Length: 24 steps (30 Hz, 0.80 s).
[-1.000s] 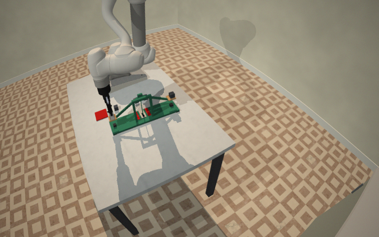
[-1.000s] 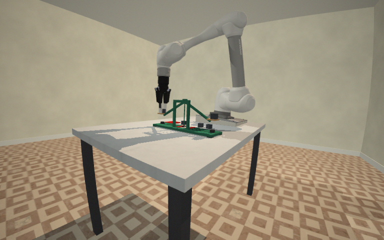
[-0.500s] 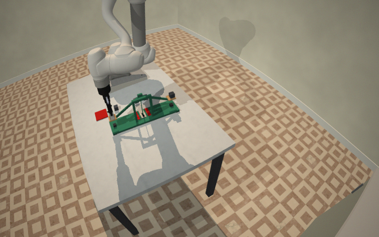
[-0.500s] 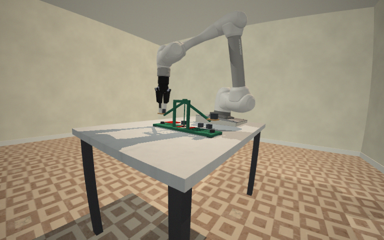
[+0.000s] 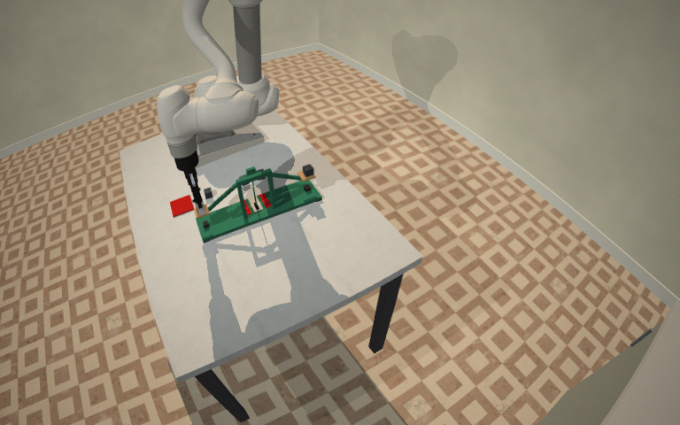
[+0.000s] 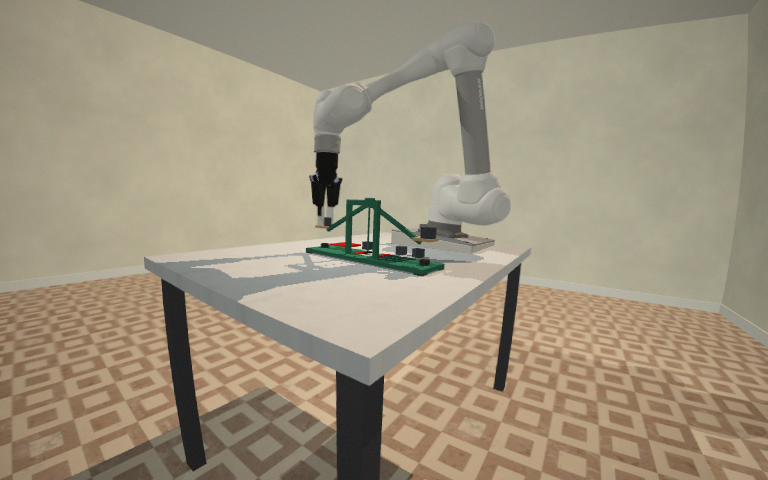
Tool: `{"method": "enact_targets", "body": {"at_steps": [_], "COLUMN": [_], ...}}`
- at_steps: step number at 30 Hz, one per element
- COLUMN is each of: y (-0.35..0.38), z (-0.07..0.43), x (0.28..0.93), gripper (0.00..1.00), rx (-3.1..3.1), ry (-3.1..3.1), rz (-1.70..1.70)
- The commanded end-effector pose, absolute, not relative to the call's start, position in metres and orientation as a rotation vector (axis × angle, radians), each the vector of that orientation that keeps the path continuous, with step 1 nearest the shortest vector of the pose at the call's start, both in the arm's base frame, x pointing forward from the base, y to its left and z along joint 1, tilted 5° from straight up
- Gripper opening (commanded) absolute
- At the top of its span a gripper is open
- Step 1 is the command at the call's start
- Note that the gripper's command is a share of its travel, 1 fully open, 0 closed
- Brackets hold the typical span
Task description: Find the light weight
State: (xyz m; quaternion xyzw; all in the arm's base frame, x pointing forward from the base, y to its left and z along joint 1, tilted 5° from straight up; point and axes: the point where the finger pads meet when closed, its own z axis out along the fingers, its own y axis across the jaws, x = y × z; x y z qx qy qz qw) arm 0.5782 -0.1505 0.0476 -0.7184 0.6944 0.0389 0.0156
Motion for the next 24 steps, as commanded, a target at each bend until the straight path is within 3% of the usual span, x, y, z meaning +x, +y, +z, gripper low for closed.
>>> {"method": "enact_targets", "body": {"at_steps": [1, 6, 24], "y": [-0.151, -0.151, -0.151], "z": [0.048, 0.048, 0.058], "x": [0.578, 0.578, 0.579], "gripper": [0.31, 0.35, 0.35], "rx": [-2.235, -2.235, -2.235], "ry": [2.16, 2.16, 2.16], "rz": [0.121, 0.121, 0.121]}}
